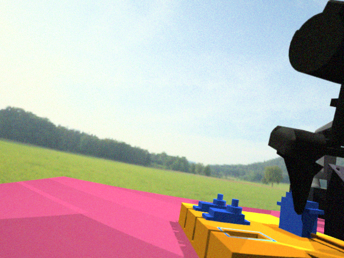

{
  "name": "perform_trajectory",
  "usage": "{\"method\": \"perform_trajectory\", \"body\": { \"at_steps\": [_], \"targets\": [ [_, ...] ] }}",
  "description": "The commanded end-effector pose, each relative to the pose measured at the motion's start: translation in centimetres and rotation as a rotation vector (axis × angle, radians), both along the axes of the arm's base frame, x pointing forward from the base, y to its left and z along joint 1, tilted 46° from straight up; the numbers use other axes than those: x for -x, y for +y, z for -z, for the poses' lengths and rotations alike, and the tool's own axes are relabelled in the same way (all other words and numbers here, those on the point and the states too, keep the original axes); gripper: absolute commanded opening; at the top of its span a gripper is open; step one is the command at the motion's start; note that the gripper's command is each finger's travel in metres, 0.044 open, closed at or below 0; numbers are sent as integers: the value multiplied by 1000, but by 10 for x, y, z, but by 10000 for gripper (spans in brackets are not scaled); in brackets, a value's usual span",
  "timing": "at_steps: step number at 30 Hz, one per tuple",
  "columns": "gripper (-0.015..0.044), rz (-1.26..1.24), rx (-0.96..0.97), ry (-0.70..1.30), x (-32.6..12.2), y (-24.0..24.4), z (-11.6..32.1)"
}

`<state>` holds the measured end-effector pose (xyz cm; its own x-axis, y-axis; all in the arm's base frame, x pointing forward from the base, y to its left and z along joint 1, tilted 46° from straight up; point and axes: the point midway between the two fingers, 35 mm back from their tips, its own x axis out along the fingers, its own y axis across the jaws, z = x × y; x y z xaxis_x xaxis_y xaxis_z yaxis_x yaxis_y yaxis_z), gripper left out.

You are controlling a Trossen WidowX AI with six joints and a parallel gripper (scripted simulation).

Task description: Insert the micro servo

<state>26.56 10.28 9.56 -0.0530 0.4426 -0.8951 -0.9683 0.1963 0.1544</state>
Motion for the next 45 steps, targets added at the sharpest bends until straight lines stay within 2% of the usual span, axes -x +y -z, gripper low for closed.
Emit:
{"method": "perform_trajectory", "body": {
  "at_steps": [1,14,45],
  "targets": [
    [440,-54,-71,1,8,-30,13],
    [440,-133,-337,-181,44,-103,35],
    [440,-133,-342,-186,43,-71,67]
  ]
}}
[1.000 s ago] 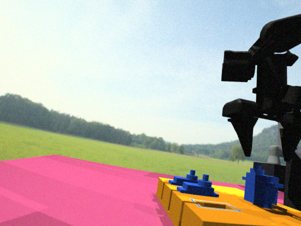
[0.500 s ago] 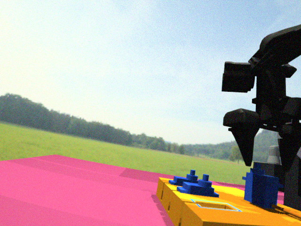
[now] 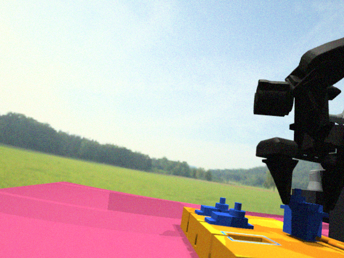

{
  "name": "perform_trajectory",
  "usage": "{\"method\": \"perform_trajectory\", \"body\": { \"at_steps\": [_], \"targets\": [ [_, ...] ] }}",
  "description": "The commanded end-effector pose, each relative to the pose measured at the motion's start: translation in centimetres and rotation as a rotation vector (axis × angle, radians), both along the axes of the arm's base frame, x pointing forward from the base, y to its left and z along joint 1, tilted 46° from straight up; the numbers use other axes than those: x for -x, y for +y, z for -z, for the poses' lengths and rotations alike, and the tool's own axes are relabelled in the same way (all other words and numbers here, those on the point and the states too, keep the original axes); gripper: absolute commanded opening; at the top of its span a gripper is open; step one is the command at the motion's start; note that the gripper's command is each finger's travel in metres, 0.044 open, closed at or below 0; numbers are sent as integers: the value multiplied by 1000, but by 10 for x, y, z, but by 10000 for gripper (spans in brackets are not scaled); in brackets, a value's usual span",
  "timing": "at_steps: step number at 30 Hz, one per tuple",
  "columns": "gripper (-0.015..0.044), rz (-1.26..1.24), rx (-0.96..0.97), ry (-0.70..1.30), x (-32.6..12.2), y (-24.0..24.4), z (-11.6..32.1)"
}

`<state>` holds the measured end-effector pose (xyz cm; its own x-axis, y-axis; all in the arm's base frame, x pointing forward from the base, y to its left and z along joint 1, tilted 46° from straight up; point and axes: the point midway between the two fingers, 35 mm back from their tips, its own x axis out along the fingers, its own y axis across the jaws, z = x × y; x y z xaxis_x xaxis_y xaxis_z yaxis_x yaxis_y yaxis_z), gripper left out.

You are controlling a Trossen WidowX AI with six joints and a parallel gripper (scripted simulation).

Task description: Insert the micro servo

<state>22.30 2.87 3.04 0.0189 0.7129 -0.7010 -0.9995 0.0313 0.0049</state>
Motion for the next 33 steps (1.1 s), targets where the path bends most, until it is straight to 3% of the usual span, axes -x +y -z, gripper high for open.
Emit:
{"method": "perform_trajectory", "body": {
  "at_steps": [1,12,17,20,33],
  "targets": [
    [414,4,-5,4,0,3,2],
    [125,4,-5,4,0,3,2],
    [92,4,-5,4,0,3,2],
    [13,4,-5,4,0,-1,-2],
    [0,4,-5,5,7,-14,-23]
  ]
}}
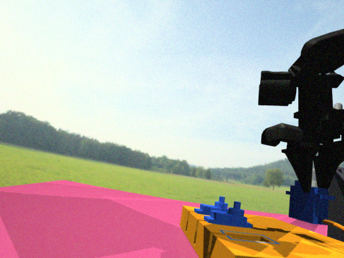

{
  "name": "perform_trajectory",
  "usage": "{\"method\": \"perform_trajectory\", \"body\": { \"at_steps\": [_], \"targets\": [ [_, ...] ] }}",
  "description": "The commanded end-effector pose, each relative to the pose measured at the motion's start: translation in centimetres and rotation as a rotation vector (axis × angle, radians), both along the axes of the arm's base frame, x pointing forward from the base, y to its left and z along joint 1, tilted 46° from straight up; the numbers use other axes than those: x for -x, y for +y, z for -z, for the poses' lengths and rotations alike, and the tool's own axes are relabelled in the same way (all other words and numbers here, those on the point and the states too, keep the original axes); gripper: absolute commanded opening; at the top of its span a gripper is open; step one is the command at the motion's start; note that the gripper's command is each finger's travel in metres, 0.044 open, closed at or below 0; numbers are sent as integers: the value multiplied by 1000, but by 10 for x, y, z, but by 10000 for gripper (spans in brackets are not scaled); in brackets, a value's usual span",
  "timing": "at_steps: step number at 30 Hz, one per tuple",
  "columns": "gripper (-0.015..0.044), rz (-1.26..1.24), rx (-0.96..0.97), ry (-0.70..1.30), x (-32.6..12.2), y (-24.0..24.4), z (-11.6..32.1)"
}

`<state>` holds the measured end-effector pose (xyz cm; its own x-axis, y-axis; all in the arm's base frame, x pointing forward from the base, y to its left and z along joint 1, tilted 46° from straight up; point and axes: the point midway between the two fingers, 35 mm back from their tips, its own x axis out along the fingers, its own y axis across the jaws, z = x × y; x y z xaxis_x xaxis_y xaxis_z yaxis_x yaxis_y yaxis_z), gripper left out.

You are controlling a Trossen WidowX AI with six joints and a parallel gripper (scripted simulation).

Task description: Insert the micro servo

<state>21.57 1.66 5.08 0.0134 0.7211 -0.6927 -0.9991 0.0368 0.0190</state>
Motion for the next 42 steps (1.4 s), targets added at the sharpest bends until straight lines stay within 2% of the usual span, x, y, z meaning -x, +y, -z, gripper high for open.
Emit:
{"method": "perform_trajectory", "body": {
  "at_steps": [1,9,20,33,42],
  "targets": [
    [0,-2,7,-9,0,-2,-3],
    [0,-2,7,-9,-2,-1,-3],
    [0,-2,8,-10,-30,-12,7],
    [0,2,7,-6,-32,11,-17],
    [0,175,3,172,-32,11,-17]
  ]
}}
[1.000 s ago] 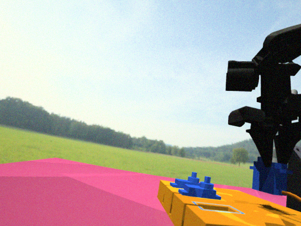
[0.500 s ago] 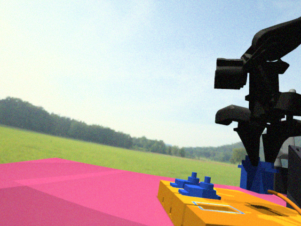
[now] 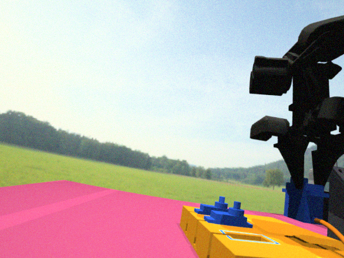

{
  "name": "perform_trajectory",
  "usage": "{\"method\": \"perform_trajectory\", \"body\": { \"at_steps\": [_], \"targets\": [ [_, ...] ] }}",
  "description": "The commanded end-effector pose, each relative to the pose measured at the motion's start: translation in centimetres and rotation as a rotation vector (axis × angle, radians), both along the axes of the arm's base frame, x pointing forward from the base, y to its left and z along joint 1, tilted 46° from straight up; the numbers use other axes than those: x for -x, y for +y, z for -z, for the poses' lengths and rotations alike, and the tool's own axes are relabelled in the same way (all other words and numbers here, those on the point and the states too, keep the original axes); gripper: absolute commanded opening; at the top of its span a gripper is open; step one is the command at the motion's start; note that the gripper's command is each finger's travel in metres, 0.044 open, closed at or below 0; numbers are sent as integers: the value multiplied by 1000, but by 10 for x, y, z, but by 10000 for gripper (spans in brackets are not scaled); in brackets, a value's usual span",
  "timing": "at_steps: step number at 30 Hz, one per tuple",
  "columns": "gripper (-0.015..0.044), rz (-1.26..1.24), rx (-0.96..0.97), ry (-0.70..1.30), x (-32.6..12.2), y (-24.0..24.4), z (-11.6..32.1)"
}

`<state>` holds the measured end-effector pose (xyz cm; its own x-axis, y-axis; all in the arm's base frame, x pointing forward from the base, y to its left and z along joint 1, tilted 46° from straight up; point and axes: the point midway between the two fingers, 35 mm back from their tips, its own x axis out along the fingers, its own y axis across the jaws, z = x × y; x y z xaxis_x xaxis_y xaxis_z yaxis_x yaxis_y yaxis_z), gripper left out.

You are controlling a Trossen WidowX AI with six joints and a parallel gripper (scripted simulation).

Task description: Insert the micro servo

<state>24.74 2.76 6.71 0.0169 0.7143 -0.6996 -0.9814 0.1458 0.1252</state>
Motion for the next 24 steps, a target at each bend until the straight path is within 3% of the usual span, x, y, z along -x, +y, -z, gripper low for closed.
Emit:
{"method": "perform_trajectory", "body": {
  "at_steps": [1,24],
  "targets": [
    [0,90,-5,89,-1,0,-1],
    [0,639,-19,651,-1,0,-1]
  ]
}}
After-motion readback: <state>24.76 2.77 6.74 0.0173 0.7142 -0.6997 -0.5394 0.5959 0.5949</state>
